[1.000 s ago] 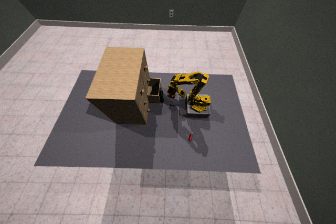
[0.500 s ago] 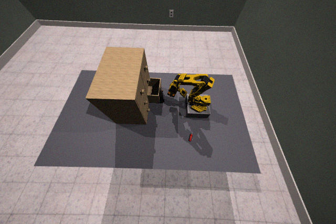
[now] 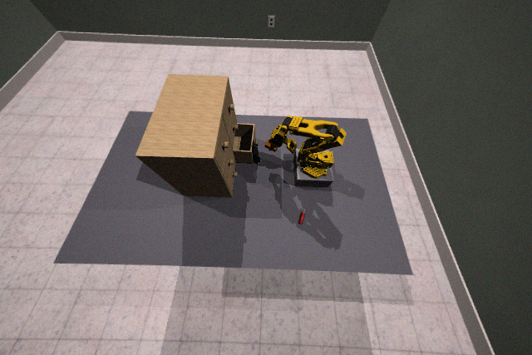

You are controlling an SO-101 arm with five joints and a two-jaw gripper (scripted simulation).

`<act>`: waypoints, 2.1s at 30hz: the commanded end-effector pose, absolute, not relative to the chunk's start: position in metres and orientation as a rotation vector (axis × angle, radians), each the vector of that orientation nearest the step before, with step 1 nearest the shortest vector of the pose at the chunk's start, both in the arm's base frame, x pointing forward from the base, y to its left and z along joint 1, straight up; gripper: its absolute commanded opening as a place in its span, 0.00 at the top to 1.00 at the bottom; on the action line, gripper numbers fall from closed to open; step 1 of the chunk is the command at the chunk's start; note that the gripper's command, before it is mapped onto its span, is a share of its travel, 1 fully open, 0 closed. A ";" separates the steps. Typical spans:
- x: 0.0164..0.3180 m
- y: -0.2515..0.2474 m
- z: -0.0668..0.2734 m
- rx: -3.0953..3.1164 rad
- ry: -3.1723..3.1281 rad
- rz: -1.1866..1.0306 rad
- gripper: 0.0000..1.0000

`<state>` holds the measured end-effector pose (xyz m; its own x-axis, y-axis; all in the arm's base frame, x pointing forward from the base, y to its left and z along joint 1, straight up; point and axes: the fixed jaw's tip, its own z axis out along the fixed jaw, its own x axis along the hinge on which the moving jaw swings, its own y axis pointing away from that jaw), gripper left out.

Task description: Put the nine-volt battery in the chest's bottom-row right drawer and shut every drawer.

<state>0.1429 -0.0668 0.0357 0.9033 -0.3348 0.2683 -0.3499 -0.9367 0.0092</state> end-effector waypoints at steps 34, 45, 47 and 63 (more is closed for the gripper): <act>0.147 -0.066 0.076 2.898 -0.504 0.765 1.00; 0.165 -0.072 0.075 2.900 -0.503 0.766 1.00; 0.165 -0.072 0.075 2.900 -0.503 0.766 1.00; 0.188 -0.081 0.075 2.901 -0.503 0.767 1.00</act>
